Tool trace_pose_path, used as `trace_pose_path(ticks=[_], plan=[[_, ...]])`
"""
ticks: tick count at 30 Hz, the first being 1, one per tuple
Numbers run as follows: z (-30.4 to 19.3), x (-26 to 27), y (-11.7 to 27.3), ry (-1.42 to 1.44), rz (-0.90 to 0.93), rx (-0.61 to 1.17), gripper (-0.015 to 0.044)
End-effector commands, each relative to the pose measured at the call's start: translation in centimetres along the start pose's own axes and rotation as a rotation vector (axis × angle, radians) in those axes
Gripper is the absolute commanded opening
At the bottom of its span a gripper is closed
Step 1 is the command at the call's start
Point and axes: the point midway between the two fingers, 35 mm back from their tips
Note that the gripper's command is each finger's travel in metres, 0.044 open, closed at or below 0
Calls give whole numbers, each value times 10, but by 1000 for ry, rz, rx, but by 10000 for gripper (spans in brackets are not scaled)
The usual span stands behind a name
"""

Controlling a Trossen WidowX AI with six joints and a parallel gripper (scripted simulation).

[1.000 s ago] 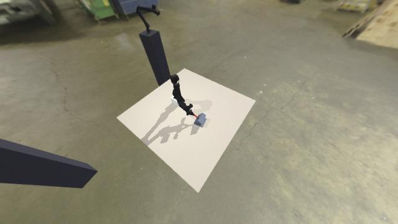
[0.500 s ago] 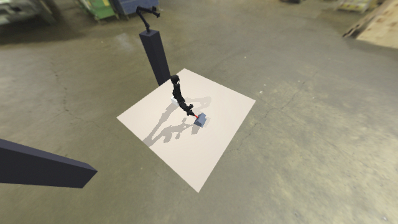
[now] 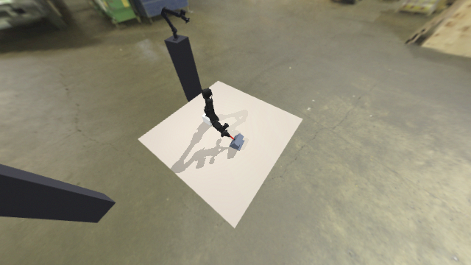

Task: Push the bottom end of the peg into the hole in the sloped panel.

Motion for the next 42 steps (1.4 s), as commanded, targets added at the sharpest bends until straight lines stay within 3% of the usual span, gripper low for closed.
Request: trace_pose_path(ticks=[1, 42], plan=[[1, -5, 0, 7, -7, -4, 0], [1, -8, -6, 8, -7, -5, 0]])
Point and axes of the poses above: the point midway between the two fingers, 35 mm back from their tips, its own y axis back along the fingers, its own x axis across the jaws, z = x × y, and after that the axes turned 6 degrees about y, right-handed
